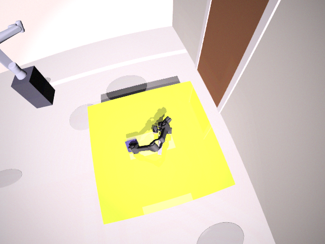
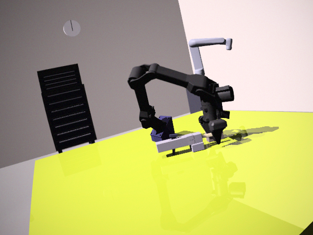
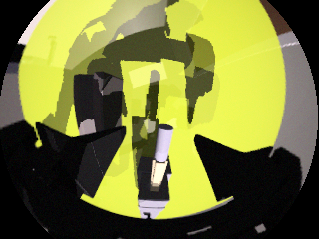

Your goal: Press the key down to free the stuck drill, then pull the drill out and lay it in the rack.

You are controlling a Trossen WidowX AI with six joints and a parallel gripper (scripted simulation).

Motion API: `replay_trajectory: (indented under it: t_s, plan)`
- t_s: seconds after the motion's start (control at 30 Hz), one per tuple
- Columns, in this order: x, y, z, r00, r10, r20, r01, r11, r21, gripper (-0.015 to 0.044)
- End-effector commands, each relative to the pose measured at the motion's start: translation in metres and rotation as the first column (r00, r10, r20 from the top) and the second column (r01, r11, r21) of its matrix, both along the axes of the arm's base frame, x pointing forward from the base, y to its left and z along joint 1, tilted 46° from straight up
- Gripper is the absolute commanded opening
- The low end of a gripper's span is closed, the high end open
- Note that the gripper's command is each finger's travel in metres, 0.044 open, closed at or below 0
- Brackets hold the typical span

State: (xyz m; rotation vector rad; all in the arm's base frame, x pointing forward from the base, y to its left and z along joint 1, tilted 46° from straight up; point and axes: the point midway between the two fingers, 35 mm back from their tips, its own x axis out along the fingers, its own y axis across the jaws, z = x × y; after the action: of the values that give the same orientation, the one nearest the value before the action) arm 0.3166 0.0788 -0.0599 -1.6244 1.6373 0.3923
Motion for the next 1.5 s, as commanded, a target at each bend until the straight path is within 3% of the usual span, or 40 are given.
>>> replay_trajectory:
  t_s: [0.0, 0.23, 0.73, 0.97, 1.47]
  plan:
    - [-0.001, -0.003, 0.000, 1.000, 0.003, -0.002, -0.003, 1.000, -0.007, 0.0440]
    - [-0.002, -0.005, 0.000, 1.000, 0.003, -0.002, -0.003, 1.000, -0.007, 0.0440]
    - [-0.001, -0.002, 0.000, 1.000, 0.000, 0.000, 0.000, 1.000, 0.000, 0.0046]
    - [-0.001, -0.002, 0.000, 1.000, 0.001, 0.000, -0.001, 1.000, -0.002, 0.0000]
    - [0.001, 0.008, -0.007, 1.000, 0.003, -0.002, -0.003, 1.000, -0.006, 0.0000]
